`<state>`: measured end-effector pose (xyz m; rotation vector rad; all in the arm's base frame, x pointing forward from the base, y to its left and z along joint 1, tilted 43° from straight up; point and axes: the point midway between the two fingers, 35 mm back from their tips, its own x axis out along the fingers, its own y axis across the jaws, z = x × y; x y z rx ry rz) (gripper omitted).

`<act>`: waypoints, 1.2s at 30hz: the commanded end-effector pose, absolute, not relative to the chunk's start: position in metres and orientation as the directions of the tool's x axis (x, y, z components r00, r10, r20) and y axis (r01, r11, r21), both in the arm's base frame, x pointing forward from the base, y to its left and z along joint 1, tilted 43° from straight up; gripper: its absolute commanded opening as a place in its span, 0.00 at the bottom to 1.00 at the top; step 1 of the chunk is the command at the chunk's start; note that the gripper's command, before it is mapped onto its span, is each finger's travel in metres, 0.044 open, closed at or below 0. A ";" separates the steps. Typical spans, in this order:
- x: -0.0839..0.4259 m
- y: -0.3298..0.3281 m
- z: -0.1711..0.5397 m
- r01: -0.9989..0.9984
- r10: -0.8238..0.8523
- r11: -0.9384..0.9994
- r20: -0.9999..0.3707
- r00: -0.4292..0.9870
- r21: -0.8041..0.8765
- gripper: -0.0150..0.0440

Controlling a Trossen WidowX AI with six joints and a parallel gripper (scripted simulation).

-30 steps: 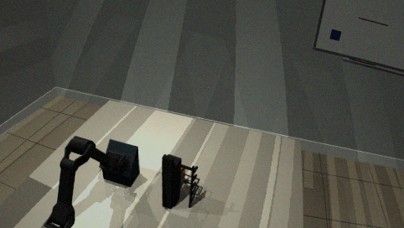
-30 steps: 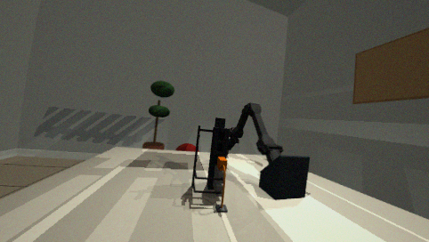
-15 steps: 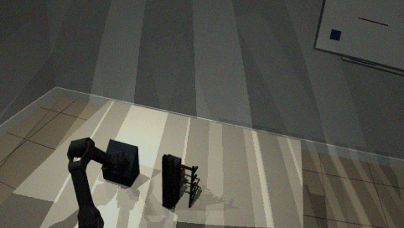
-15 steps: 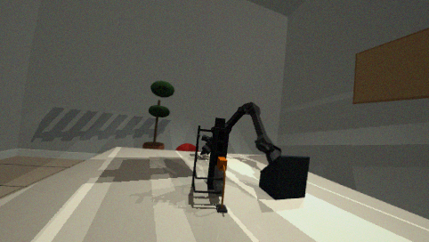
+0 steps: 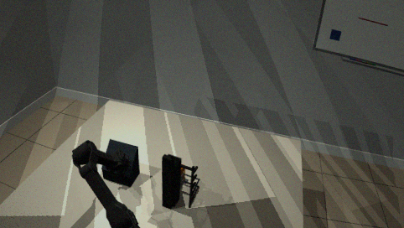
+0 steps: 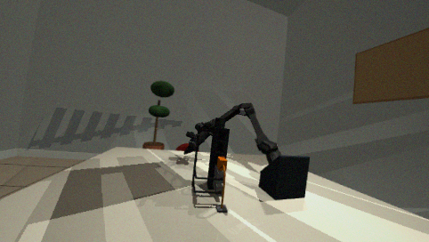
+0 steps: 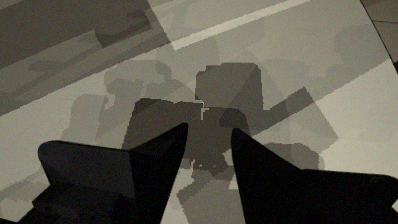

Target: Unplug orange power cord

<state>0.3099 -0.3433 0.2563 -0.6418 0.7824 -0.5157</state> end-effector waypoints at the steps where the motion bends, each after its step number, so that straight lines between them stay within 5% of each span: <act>1: 0.345 -0.313 0.233 0.076 -0.567 0.733 -0.545 0.618 -0.676 0.53; 22: 0.465 -0.108 0.151 -0.367 -0.307 0.715 -0.738 0.601 -0.595 0.53; 31: 0.475 -0.018 0.122 -0.525 -0.246 0.632 -0.790 0.561 -0.569 0.53; 36: 0.442 0.023 0.077 -0.664 -0.269 0.571 -0.874 0.404 -0.483 0.53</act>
